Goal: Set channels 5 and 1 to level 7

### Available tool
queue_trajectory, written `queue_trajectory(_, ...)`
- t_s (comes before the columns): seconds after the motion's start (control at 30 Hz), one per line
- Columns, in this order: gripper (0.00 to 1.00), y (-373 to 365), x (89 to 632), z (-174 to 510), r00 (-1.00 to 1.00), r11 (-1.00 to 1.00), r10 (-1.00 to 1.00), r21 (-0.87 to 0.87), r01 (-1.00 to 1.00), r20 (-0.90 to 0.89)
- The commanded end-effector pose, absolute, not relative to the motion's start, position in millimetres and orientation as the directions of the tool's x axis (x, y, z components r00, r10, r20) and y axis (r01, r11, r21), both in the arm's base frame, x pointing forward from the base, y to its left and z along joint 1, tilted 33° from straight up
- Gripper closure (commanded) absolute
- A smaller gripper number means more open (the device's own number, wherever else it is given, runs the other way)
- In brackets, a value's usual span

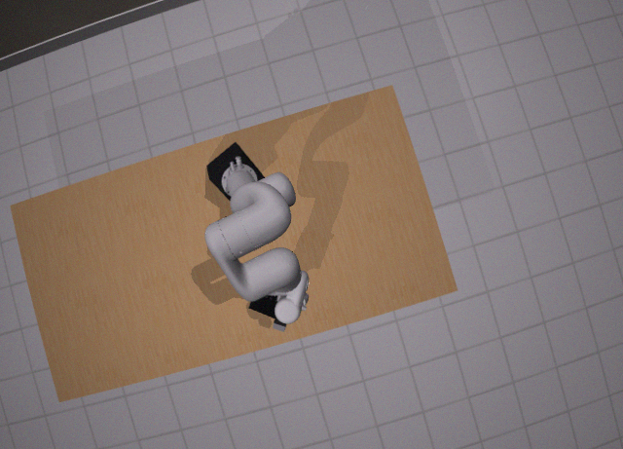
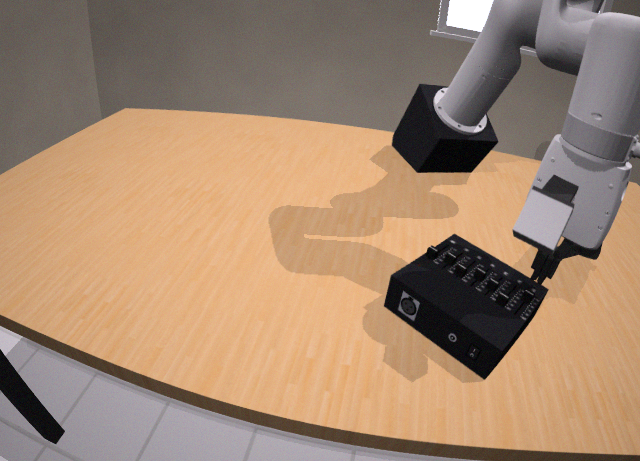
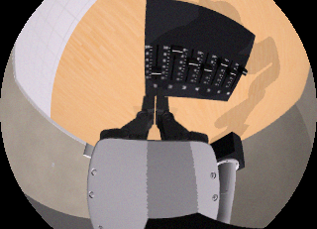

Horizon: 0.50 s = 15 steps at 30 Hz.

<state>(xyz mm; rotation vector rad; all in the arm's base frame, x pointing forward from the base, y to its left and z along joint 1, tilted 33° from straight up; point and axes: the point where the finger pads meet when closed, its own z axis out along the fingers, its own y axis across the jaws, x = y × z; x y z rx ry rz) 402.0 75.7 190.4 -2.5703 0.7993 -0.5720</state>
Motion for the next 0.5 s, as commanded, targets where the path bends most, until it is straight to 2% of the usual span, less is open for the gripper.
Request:
queue_trajectory(0.0, 1.00, 76.1, 403.8, 190.0, 0.753, -0.762, -0.602, -0.473, -0.442, 0.265)
queue_trajectory(0.47, 1.00, 76.6, 405.0, 187.9, 0.753, -0.762, -0.602, -0.473, -0.442, 0.265)
